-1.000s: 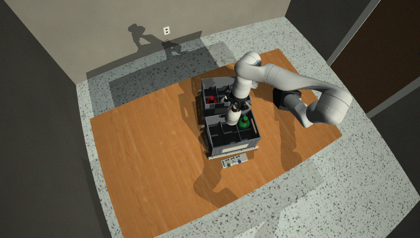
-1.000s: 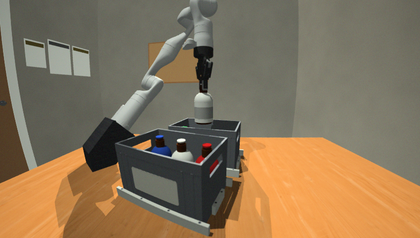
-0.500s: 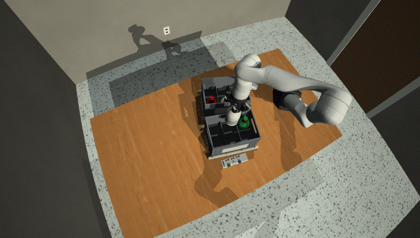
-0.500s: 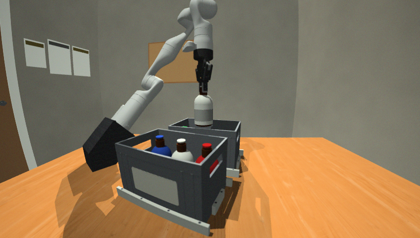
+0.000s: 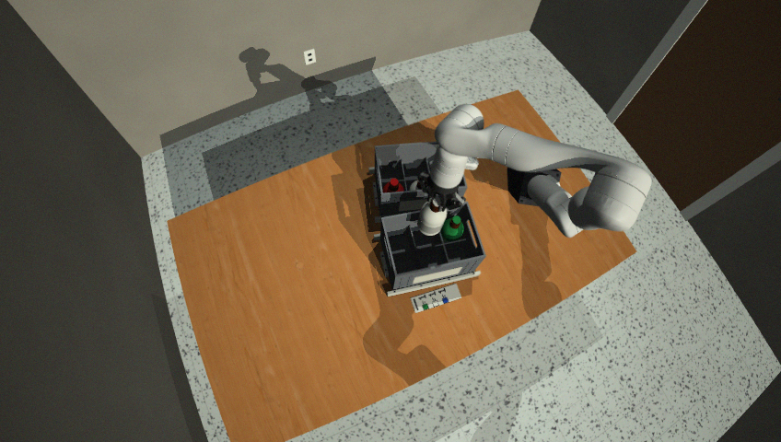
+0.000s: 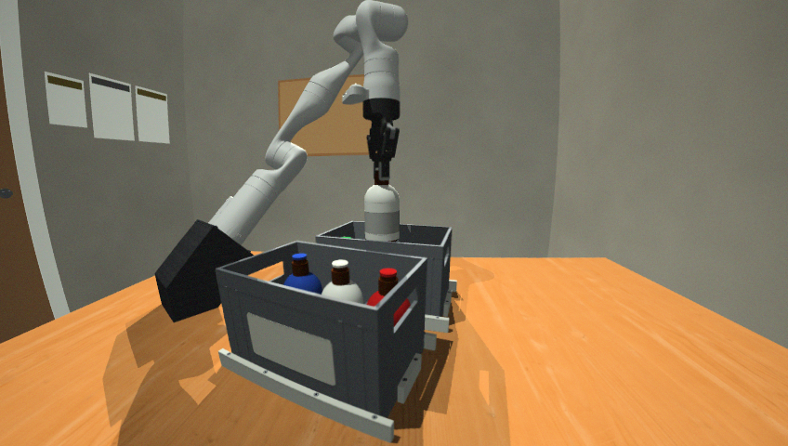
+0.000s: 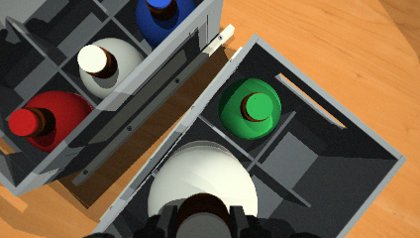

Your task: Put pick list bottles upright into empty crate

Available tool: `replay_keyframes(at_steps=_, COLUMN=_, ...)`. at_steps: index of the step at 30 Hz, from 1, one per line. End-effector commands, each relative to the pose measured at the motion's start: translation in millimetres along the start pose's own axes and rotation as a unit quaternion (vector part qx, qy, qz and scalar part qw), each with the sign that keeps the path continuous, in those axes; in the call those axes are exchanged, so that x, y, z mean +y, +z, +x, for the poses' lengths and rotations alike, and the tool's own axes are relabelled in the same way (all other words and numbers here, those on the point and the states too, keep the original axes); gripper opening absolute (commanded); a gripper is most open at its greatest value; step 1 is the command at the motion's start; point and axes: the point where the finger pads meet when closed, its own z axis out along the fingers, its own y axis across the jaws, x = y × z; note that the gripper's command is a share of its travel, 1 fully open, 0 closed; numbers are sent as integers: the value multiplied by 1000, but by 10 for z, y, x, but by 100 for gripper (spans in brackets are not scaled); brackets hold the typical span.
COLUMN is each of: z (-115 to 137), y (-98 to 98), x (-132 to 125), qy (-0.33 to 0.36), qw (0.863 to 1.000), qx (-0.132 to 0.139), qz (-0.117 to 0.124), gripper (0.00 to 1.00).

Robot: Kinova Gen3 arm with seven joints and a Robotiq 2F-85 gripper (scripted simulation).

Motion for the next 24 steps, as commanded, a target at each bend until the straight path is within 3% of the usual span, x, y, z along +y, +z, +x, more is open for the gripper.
replay_keyframes(at_steps=1, z=-17, y=25, x=-13, qy=-4, qw=1000, qx=-2, qz=1, gripper=10)
replay_keyframes(at_steps=24, z=-16, y=235, x=-12, qy=-4, qw=1000, qx=-2, qz=1, gripper=10)
